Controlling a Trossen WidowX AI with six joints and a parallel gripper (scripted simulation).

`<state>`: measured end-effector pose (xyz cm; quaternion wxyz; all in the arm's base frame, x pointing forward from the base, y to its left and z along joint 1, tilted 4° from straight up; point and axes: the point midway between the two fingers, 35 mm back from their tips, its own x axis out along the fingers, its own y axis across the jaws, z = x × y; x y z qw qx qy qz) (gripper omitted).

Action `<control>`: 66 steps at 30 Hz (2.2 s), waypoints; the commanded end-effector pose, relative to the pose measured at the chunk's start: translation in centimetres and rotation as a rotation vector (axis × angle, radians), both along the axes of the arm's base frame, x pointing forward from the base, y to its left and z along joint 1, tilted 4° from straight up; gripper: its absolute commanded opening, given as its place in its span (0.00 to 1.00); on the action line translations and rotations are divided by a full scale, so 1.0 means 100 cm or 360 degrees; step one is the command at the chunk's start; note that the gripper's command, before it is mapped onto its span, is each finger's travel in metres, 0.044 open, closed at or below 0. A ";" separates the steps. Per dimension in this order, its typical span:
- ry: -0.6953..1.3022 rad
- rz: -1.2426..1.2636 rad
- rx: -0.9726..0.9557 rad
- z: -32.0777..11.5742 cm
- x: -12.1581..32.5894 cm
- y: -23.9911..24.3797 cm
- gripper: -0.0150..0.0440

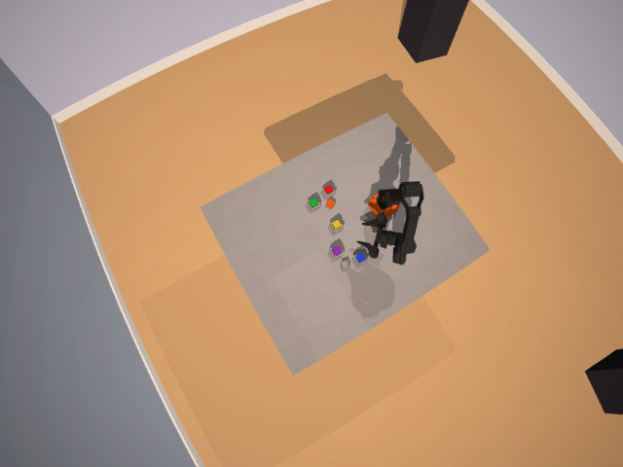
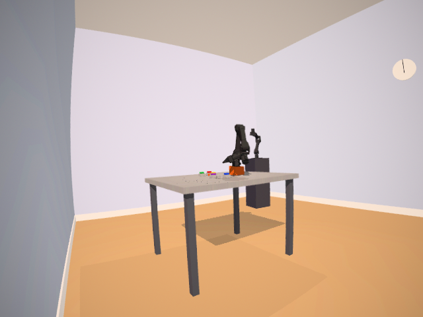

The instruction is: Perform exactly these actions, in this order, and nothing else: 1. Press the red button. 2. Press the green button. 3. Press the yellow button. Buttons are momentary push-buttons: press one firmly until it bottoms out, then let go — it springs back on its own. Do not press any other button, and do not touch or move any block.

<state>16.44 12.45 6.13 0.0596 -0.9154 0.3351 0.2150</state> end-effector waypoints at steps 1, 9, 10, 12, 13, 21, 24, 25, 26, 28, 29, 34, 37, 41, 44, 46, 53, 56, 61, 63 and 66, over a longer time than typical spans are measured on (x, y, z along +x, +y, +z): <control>0.0094 -0.0449 0.0156 -0.007 0.017 -0.029 0.93; 0.0177 -0.1230 0.0493 -0.016 0.039 -0.081 0.93; 0.0181 -0.1324 0.0541 -0.016 0.041 -0.087 0.93; 0.0182 -0.1508 0.0639 -0.018 0.045 -0.100 0.93; 0.0180 -0.1599 0.0690 -0.018 0.047 -0.107 0.93; 0.0087 -0.2278 0.1130 -0.018 0.059 -0.163 0.93; 0.0014 -0.2508 0.1308 -0.016 0.062 -0.186 0.93; -0.0015 -0.2581 0.1369 -0.015 0.062 -0.194 0.93; -0.0048 -0.2652 0.1430 -0.014 0.062 -0.203 0.93; -0.0120 -0.2788 0.1554 -0.012 0.062 -0.220 0.93; -0.0161 -0.2853 0.1616 -0.010 0.061 -0.229 0.93; -0.0408 -0.3142 0.1929 0.000 0.053 -0.276 0.93; -0.0544 -0.3250 0.2068 0.005 0.046 -0.298 0.93; -0.0593 -0.3283 0.2113 0.008 0.043 -0.305 0.93; -0.0593 -0.3283 0.2113 0.008 0.043 -0.305 0.93; -0.0593 -0.3283 0.2113 -0.003 0.043 -0.306 0.84; -0.0592 -0.3284 0.2113 -0.054 0.041 -0.303 0.53; -0.0592 -0.3284 0.2113 -0.054 0.041 -0.303 0.40; -0.0592 -0.3284 0.2113 -0.054 0.041 -0.303 0.29; -0.0592 -0.3284 0.2113 -0.054 0.041 -0.303 0.29; -0.0592 -0.3284 0.2113 -0.054 0.041 -0.303 0.29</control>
